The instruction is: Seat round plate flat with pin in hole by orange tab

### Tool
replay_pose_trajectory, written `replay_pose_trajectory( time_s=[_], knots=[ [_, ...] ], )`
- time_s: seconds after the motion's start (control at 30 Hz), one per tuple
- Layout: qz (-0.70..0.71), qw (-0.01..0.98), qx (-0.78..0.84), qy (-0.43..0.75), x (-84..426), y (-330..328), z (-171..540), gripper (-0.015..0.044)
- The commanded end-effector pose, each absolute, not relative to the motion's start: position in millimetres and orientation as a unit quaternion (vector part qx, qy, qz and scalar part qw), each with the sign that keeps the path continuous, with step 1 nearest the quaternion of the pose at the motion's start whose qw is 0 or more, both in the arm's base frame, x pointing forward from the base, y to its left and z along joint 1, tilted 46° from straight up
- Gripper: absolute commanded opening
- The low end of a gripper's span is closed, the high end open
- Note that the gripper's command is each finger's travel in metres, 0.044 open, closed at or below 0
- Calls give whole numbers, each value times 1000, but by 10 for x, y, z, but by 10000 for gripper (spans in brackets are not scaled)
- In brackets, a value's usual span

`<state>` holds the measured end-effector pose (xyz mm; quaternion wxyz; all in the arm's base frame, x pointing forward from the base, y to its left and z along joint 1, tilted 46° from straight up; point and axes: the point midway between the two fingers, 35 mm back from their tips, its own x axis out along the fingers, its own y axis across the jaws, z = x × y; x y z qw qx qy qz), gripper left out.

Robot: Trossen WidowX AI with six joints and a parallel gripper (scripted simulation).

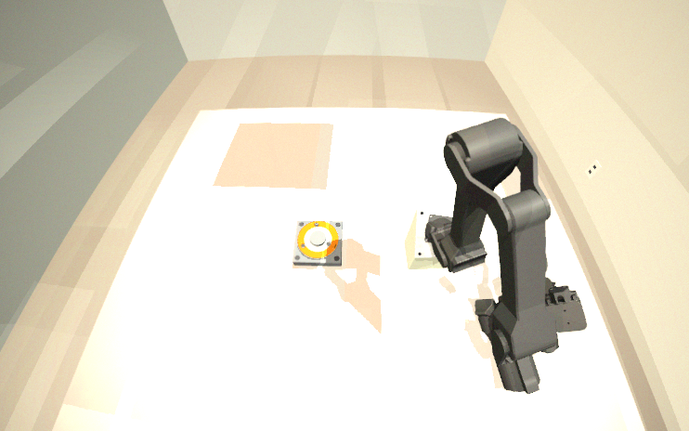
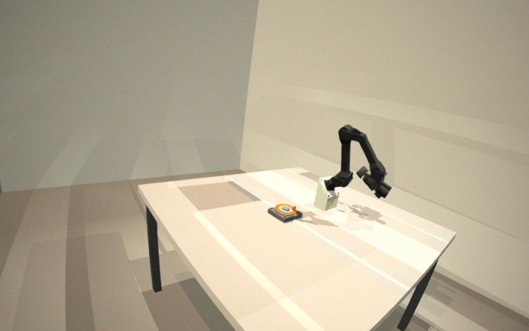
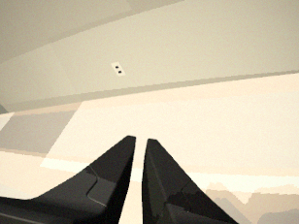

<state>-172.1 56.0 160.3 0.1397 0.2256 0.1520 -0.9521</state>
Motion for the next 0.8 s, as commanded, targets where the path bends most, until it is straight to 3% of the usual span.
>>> replay_pose_trajectory(
  time_s=[0.0, 0.43, 0.77],
  knots=[
    [-960, 28, 259, 100, -1579, 1042, 1638, 0],
    [-924, -233, 295, -63, -801, 1951, 1732, 0],
    [-843, -434, 252, -191, 205, 2315, 1889, 0]
  ],
)
